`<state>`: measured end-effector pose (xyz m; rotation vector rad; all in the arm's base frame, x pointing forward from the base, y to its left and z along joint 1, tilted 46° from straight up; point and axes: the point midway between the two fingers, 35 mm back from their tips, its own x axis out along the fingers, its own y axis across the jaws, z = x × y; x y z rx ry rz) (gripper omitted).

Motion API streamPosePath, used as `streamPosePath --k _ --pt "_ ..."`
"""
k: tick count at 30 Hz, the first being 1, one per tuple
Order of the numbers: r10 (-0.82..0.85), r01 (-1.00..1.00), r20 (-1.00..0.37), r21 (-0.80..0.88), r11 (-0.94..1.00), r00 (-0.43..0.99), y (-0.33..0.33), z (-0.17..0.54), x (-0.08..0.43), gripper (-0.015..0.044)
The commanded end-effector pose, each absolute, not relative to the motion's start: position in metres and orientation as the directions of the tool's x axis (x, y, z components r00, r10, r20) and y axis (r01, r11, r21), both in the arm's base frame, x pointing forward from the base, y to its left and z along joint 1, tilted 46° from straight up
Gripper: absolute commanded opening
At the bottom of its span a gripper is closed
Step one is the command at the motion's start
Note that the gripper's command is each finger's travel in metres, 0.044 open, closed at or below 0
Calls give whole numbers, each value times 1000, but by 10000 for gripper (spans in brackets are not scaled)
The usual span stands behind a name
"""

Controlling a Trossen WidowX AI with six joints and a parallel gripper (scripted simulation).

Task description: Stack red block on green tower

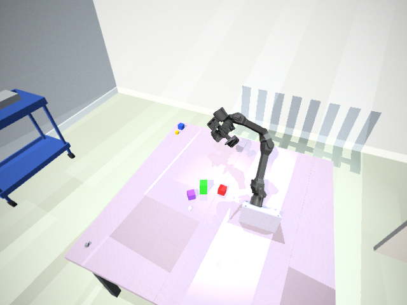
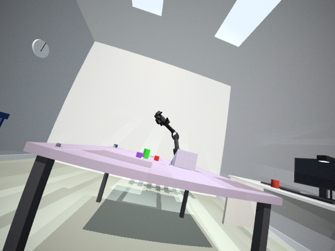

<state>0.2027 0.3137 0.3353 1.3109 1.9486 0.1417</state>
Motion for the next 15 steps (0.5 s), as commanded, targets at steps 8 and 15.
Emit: streamPosePath --k 8,15 --pt "609 685 -790 407 604 -69 286 252 220 440" --pt "247 569 -969 202 798 -3 231 181 225 440"
